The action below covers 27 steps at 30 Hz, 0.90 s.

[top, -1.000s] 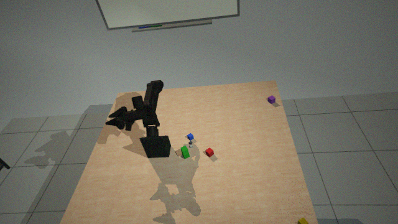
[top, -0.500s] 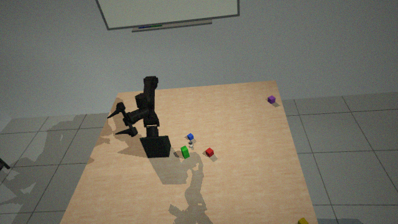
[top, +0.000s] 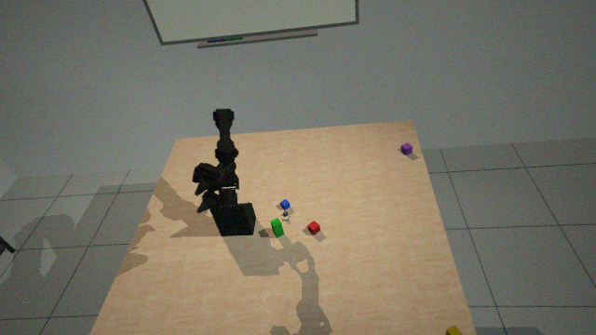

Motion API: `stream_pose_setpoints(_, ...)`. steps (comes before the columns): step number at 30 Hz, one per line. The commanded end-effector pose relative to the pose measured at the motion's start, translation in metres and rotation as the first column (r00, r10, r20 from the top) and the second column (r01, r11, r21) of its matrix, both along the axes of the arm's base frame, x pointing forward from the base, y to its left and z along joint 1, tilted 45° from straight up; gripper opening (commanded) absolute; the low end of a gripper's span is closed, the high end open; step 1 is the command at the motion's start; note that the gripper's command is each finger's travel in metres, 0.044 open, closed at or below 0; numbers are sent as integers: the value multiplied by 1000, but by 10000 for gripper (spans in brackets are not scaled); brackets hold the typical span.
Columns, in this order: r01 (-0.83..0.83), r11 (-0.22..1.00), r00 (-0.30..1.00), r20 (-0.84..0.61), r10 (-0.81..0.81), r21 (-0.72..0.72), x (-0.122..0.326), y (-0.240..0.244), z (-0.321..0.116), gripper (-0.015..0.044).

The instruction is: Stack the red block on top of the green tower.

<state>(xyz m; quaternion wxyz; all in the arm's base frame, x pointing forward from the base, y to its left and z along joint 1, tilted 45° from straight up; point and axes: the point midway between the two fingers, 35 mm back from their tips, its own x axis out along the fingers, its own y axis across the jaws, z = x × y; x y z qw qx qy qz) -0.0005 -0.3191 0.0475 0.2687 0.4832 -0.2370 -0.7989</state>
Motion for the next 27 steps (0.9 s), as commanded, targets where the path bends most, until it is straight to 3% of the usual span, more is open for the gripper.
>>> stream_pose_setpoints(1, -252, 953, 962, -63, 266, 171, 35, -5, -13, 440)
stream_pose_setpoints(7, -556, 733, 775, -75, 628, 391, 85, -1, -31, 440)
stream_pose_setpoints(15, -773, 249, 327, 30, 944, 584, 149, 19, -52, 440)
stream_pose_setpoints(21, -764, -156, -70, 159, 985, 627, 192, 44, -65, 440)
stream_pose_setpoints(27, -623, -513, -443, 275, 853, 590, 229, 75, -75, 440)
